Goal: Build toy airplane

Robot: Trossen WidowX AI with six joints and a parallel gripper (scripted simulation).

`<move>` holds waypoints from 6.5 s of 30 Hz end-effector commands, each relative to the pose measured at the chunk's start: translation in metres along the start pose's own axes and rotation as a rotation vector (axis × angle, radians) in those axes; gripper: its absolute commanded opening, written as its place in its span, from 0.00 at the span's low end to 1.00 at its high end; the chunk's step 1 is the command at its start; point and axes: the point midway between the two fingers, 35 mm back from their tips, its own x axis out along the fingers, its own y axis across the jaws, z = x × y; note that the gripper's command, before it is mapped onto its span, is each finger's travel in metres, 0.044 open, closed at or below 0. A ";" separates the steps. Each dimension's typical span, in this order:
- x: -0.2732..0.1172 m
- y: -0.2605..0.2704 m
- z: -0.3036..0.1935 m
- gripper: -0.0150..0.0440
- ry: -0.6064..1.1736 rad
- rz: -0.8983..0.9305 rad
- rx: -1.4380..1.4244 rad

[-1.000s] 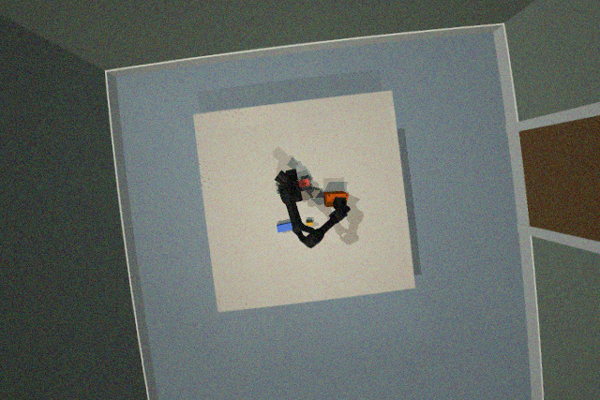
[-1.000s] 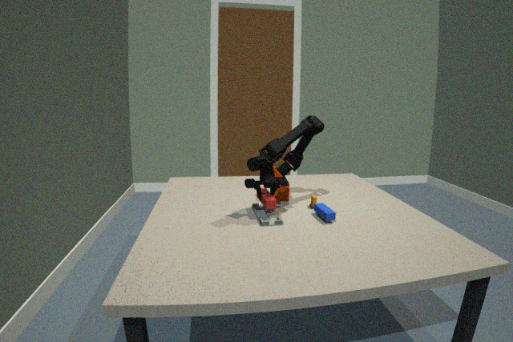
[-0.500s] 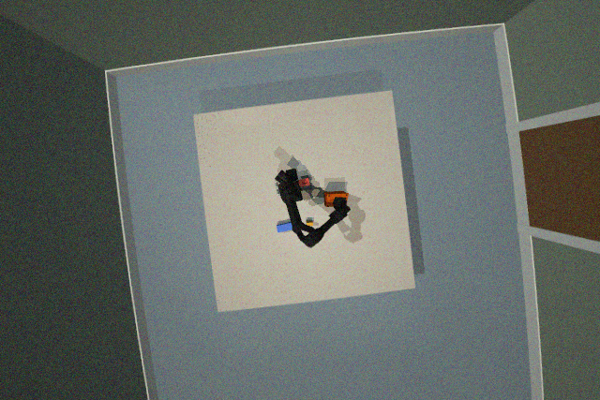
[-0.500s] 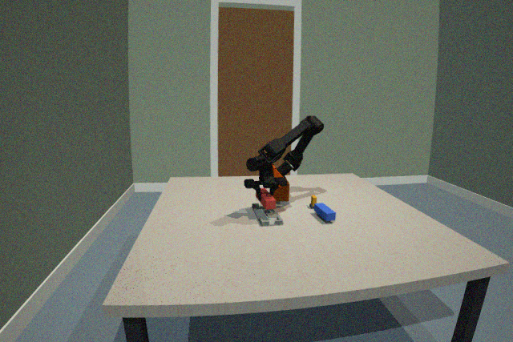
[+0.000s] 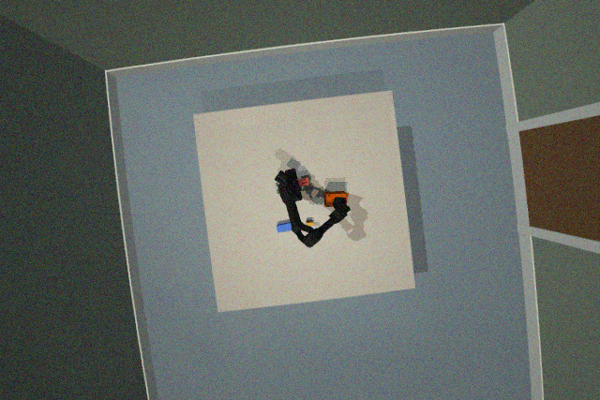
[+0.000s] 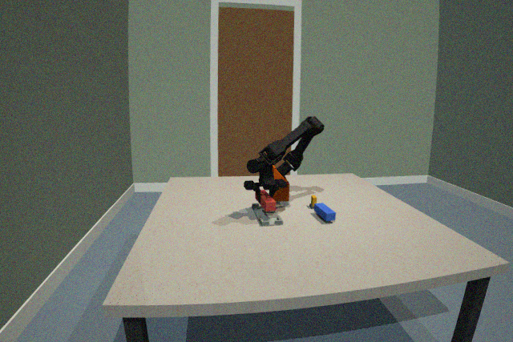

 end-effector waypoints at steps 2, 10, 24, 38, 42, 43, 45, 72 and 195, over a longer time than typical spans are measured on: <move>0.010 0.000 -0.002 0.59 0.001 0.007 0.012; 0.023 0.000 -0.002 0.59 0.000 0.008 0.012; 0.031 0.000 -0.002 0.58 0.002 0.005 0.003; 0.031 0.000 -0.002 0.53 0.002 0.005 0.003; 0.031 0.000 -0.002 0.71 0.002 0.005 0.003; 0.031 0.000 -0.002 0.75 0.002 0.005 0.003; 0.031 0.000 -0.002 0.84 0.002 0.005 0.003; -0.076 -0.005 -0.004 1.00 0.002 0.005 0.012; -0.034 0.246 0.113 0.25 0.002 0.006 0.021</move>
